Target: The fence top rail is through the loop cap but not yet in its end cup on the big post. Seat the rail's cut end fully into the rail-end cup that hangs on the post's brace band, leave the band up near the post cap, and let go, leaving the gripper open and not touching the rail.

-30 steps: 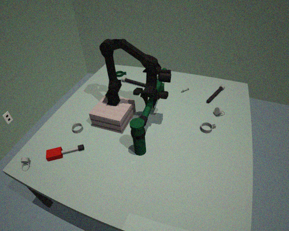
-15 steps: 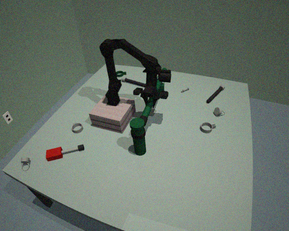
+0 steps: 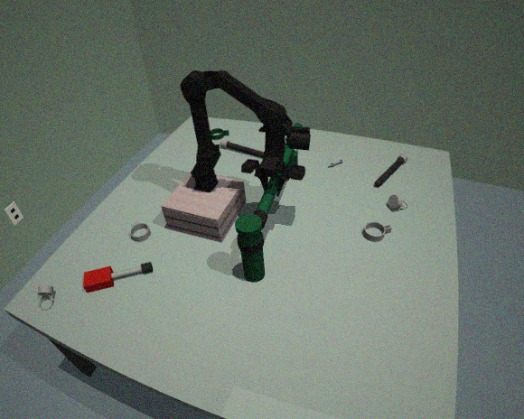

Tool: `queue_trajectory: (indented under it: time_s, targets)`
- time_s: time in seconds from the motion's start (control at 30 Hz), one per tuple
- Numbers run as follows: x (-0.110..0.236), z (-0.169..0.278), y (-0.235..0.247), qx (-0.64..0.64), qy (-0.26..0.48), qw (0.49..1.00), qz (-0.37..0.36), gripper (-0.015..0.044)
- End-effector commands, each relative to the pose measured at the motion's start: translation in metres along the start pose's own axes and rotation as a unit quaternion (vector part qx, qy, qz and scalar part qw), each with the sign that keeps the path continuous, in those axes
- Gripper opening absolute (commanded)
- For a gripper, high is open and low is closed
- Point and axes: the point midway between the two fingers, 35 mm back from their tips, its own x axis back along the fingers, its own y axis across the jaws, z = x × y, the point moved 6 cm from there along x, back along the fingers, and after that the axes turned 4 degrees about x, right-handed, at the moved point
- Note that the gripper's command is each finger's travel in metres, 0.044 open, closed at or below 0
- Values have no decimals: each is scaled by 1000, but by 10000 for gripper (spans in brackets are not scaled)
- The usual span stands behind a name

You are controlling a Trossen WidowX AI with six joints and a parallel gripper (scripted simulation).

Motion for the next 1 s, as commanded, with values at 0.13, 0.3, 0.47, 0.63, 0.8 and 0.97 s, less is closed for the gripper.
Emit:
queue_trajectory:
  time_s: [0.13, 0.3, 0.47, 0.63, 0.8, 0.97]
  targets:
    - [-1, -2, 0, 0, -1, 1000, 0, 0]
    - [-1, -3, 0, 0, -1, 1000, 0, 0]
    - [-1, -4, 0, 0, -1, 1000, 0, 0]
    - [-1, -3, 0, 0, 1, 1000, 0, 0]
    - [-1, -2, 0, 0, 4, 1000, 0, 0]
    - [-1, -3, 0, 0, 4, 1000, 0, 0]
